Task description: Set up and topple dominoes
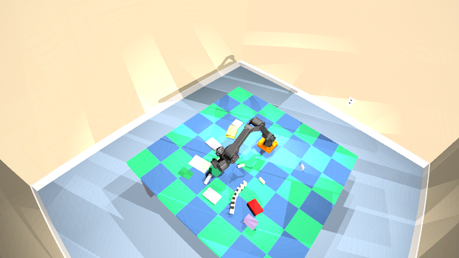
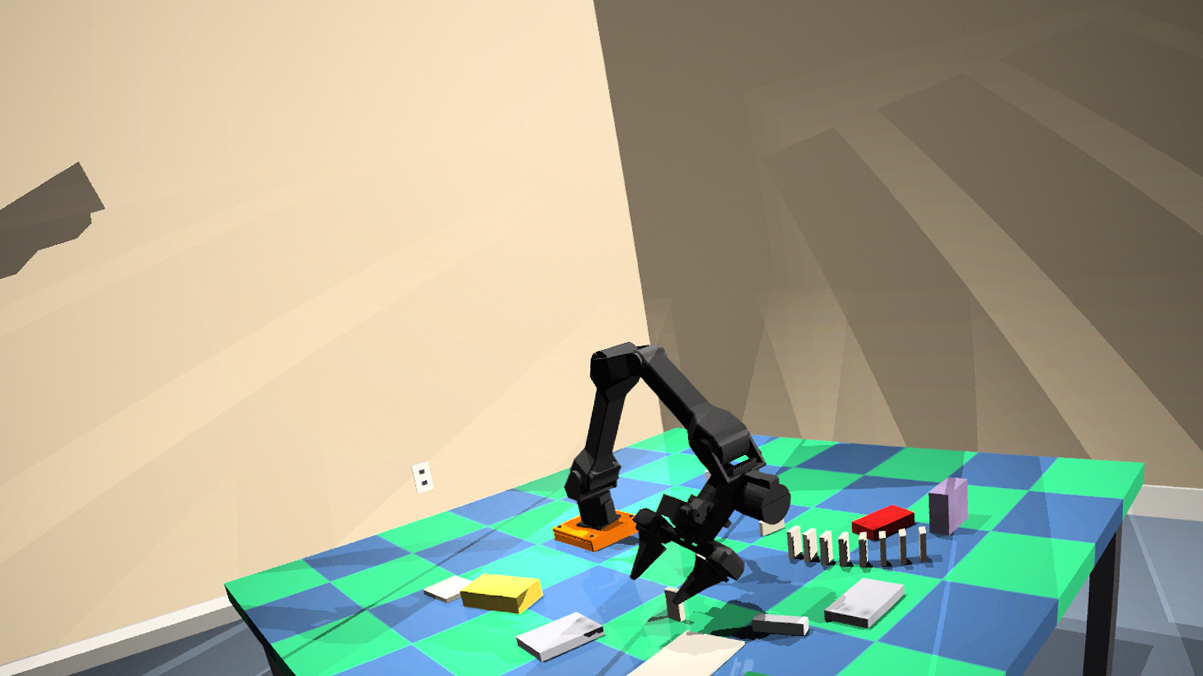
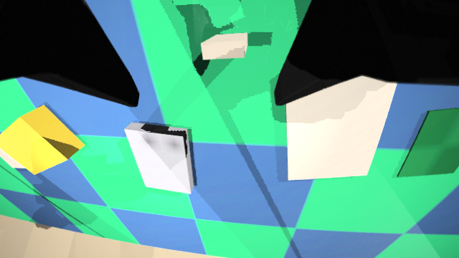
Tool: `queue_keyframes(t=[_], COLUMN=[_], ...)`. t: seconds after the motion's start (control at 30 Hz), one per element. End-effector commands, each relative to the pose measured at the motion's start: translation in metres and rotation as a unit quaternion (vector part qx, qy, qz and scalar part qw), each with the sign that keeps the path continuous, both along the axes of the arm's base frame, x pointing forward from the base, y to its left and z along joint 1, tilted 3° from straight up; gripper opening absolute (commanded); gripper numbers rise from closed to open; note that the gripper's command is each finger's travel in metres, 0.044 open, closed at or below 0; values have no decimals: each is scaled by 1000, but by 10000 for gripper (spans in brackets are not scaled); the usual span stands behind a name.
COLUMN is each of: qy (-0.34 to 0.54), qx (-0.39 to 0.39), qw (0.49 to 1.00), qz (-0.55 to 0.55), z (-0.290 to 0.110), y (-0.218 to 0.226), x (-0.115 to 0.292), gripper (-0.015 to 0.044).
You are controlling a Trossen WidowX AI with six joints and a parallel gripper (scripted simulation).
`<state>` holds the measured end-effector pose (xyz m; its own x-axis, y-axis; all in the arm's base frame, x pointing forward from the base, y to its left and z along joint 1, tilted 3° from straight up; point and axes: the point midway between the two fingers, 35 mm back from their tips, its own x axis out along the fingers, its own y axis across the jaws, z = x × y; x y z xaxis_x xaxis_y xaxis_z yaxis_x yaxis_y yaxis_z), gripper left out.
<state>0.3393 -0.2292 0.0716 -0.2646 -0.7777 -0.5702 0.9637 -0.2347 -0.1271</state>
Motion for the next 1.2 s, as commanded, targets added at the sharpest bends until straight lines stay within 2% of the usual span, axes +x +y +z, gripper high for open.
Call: queue_keyframes(t=[0.0,0.13,0.2,0.57,0.87,1.17], qy=[-46,-119,-149,-153,-153,-153], qx=[182,354,402,408,408,408], qw=[982,928,903,900,900,900], qz=[-11,9,22,24,24,24], z=[16,45,59,60,1,-10], y=[-6,0,3,4,-2,-1], x=[0,3,4,4,6,6], gripper=[440,440,440,440,440,440])
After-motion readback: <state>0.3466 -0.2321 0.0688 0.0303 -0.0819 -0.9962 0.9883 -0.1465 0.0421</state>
